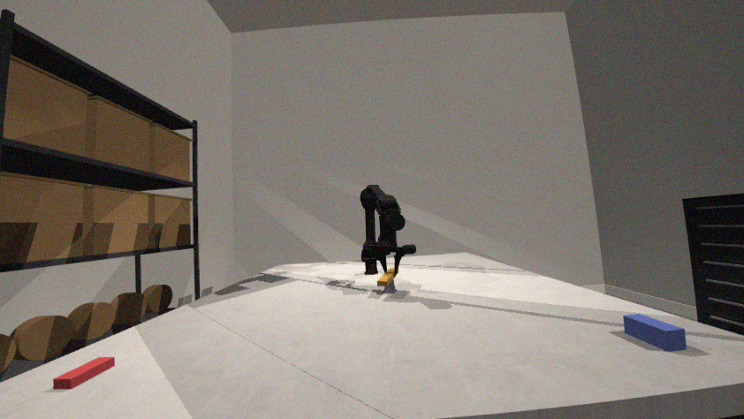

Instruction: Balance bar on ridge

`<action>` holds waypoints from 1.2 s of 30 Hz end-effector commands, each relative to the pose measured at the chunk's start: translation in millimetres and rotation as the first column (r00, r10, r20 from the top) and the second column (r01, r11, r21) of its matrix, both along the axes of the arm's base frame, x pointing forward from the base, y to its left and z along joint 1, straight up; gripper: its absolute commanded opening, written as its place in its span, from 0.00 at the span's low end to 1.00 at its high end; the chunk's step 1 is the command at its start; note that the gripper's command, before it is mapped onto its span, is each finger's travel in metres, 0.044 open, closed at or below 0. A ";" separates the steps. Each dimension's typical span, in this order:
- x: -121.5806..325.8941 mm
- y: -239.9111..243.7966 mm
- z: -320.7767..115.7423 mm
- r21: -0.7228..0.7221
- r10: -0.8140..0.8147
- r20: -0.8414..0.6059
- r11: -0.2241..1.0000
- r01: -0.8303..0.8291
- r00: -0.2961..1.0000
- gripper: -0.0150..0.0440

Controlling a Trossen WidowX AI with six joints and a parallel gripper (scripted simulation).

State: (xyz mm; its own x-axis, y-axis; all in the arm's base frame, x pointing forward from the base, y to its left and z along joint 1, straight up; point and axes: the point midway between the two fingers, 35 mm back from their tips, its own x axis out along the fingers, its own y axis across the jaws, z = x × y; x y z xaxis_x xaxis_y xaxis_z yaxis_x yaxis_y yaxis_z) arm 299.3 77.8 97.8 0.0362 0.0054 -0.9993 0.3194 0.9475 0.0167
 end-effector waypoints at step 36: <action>-0.7 0.5 -5.2 0.003 0.000 -0.006 1.000 0.000 1.000 0.25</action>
State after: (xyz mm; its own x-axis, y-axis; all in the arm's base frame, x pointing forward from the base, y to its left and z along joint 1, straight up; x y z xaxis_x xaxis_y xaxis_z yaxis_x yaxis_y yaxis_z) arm 299.2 78.0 95.8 0.0370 0.0072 -0.9993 0.3194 0.9474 0.0187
